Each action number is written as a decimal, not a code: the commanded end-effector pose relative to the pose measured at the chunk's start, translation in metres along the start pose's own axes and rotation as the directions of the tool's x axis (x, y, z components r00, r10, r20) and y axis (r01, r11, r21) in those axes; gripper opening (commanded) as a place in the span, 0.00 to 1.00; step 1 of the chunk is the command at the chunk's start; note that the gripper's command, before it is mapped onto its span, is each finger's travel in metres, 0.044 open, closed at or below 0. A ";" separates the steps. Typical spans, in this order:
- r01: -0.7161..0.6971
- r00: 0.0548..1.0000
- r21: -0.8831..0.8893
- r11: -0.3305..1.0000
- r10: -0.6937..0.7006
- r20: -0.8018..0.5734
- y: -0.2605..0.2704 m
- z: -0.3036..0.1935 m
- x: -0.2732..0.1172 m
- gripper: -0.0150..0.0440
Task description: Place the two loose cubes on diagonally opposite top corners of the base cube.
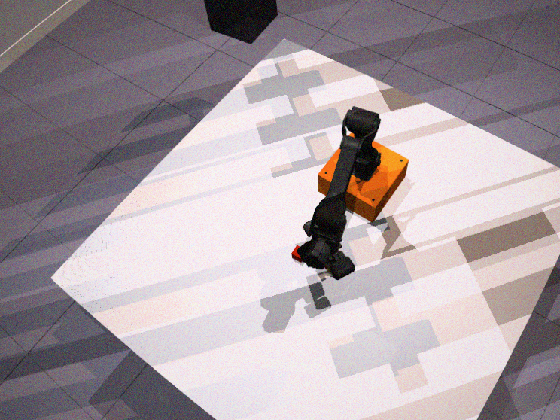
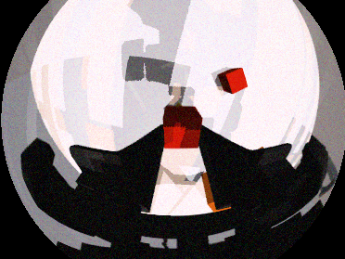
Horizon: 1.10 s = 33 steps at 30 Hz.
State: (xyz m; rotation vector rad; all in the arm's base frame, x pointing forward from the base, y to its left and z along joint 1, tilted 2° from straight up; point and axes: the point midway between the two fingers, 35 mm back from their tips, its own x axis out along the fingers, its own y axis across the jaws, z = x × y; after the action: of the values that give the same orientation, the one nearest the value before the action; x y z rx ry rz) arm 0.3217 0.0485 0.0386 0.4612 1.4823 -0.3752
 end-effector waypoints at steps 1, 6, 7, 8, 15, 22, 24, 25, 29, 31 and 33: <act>0.008 1.000 0.009 1.000 -0.008 -0.003 -0.001 -0.001 0.008 0.43; 0.008 1.000 0.013 1.000 -0.008 -0.004 0.000 -0.002 0.023 0.43; 0.008 1.000 0.014 1.000 -0.008 -0.004 0.000 -0.003 0.025 0.43; 0.008 1.000 0.015 1.000 -0.008 -0.004 0.000 -0.003 0.026 0.43; 0.008 1.000 0.015 1.000 -0.008 -0.004 0.000 -0.003 0.027 0.43; 0.008 1.000 0.015 1.000 -0.008 -0.004 0.000 -0.003 0.027 0.43; 0.008 1.000 0.015 1.000 -0.008 -0.004 0.000 -0.003 0.027 0.43; 0.008 1.000 0.015 1.000 -0.008 -0.004 0.000 -0.003 0.027 0.43; 0.008 1.000 0.015 1.000 -0.008 -0.004 0.000 -0.003 0.027 0.43; 0.008 1.000 0.008 1.000 -0.008 -0.004 0.000 -0.003 0.028 0.43; 0.008 1.000 0.007 1.000 -0.008 -0.004 0.000 -0.003 0.028 0.43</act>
State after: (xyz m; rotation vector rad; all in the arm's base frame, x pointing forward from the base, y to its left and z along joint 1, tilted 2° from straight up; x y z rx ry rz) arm 0.3217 0.0517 0.0129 0.4669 1.4839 -0.3814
